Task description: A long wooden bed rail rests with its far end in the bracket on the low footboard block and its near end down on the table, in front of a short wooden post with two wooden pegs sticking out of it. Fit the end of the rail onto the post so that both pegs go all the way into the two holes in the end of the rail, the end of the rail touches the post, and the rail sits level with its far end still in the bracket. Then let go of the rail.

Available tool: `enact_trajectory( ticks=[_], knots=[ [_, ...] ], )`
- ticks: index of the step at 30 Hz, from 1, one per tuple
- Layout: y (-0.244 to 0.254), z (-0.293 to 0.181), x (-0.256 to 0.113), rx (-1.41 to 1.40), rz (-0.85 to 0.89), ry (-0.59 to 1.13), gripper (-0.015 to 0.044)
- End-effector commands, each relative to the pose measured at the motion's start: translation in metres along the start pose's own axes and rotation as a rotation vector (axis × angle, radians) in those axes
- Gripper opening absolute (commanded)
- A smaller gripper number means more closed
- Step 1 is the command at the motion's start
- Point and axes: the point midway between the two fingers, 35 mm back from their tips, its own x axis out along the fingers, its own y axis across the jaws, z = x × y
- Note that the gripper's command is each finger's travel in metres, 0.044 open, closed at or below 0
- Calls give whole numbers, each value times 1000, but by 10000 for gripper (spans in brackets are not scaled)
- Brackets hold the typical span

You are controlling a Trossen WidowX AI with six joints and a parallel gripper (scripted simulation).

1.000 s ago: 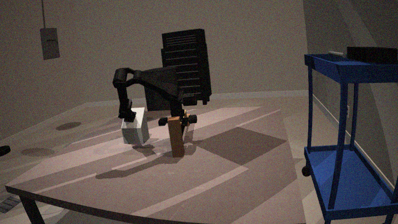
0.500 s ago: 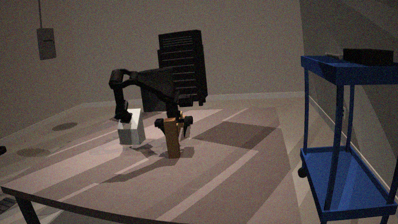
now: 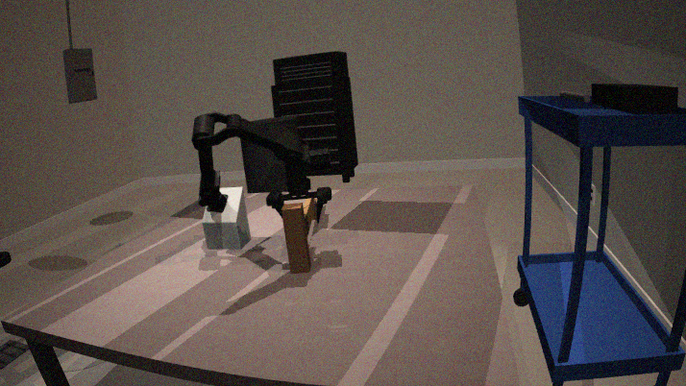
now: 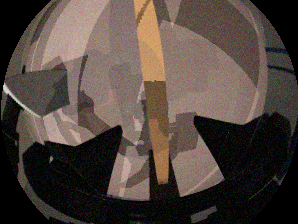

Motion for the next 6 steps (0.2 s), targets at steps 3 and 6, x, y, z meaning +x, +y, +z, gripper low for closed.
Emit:
enact_trajectory(
  ticks=[3, 6],
  knots=[
    [0, 1, 0, 7, 4, -5, 440],
    [0, 1, 0, 7, 4, -5, 440]
  ],
)
